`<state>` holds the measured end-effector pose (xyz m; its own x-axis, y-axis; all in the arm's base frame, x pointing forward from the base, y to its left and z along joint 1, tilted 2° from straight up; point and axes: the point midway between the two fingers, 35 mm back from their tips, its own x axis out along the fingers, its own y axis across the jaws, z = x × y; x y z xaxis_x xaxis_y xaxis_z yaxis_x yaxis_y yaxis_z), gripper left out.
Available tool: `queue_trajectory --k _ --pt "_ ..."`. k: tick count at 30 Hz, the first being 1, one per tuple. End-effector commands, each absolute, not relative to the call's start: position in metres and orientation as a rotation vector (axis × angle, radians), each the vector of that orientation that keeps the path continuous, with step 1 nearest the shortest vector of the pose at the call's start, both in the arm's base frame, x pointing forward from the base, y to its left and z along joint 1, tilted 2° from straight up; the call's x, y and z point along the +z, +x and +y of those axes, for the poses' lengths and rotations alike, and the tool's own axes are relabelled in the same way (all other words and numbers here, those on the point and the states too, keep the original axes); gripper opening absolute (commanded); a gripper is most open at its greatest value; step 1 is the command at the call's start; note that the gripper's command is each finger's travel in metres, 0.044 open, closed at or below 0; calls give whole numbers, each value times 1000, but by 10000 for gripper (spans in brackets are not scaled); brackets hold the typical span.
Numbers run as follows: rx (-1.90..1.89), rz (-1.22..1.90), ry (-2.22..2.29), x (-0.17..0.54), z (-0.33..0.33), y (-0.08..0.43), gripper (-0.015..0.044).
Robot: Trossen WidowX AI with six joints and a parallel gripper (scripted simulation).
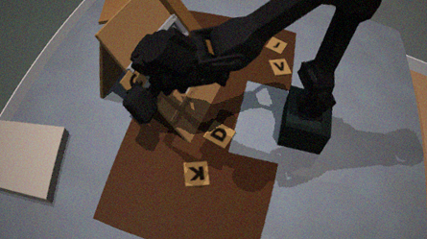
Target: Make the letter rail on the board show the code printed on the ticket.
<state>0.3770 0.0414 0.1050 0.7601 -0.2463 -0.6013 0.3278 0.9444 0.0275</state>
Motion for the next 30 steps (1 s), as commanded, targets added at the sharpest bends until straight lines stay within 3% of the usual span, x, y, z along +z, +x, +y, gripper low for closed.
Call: queue_trajectory --k 1,30 --pt "-310 638 129 104 40 376 0" --pt "-310 638 128 104 26 372 0"
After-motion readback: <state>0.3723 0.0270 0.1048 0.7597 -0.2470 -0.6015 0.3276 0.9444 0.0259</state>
